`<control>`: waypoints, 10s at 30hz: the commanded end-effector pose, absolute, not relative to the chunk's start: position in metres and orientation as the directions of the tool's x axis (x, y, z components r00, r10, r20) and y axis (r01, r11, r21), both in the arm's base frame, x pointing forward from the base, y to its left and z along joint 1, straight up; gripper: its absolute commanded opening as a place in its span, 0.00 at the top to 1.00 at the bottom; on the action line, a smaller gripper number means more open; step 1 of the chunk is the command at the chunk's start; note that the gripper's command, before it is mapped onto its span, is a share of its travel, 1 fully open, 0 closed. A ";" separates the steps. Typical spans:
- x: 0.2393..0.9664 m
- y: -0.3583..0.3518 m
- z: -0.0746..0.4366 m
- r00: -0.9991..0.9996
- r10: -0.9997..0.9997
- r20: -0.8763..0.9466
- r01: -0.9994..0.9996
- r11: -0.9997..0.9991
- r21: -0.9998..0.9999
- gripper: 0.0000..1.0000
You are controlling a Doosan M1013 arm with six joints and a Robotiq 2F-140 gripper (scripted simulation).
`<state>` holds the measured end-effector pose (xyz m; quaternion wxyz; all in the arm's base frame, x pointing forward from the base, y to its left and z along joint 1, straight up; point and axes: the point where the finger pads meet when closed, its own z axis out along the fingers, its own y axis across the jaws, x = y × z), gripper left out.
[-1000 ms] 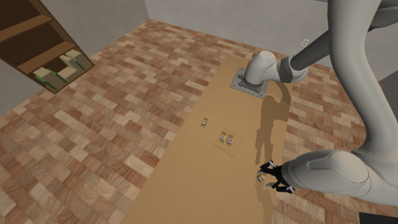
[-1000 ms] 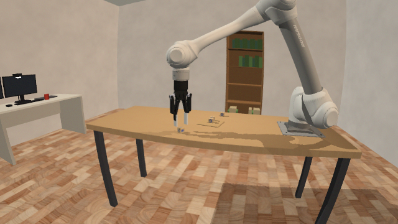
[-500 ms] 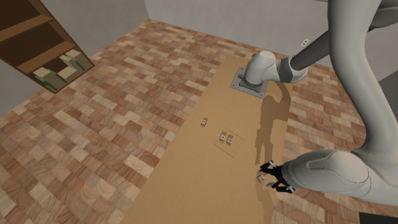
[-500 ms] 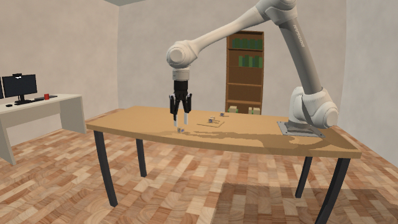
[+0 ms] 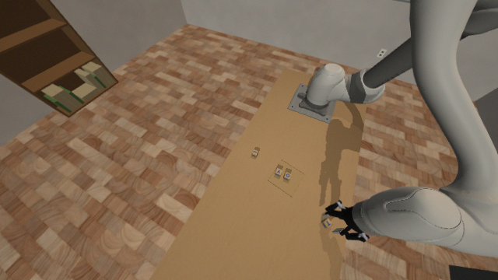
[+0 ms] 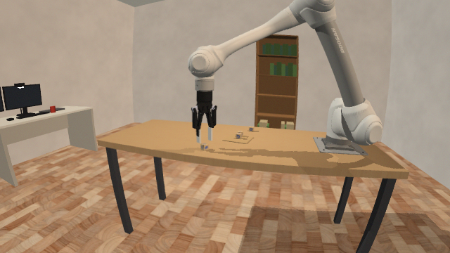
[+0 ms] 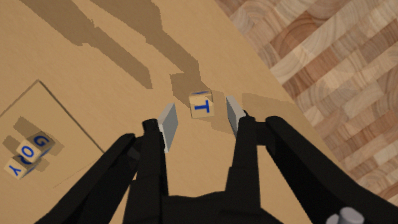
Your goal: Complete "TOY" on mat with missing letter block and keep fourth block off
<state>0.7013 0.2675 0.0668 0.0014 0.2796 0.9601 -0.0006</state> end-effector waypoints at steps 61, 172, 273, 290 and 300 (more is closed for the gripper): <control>0.699 0.270 0.029 -0.843 0.538 -0.003 0.538 0.843 -0.001 0.60; 0.699 0.271 0.117 -0.843 0.538 -0.003 0.538 0.843 -0.001 0.84; 0.680 0.223 0.132 -0.798 -0.602 0.000 -0.602 0.798 -0.003 0.84; 0.671 0.204 0.133 -0.420 -0.908 0.001 -0.908 0.420 -0.003 0.84; 0.665 0.193 0.133 -0.122 -0.993 0.002 -0.993 0.122 -0.002 0.84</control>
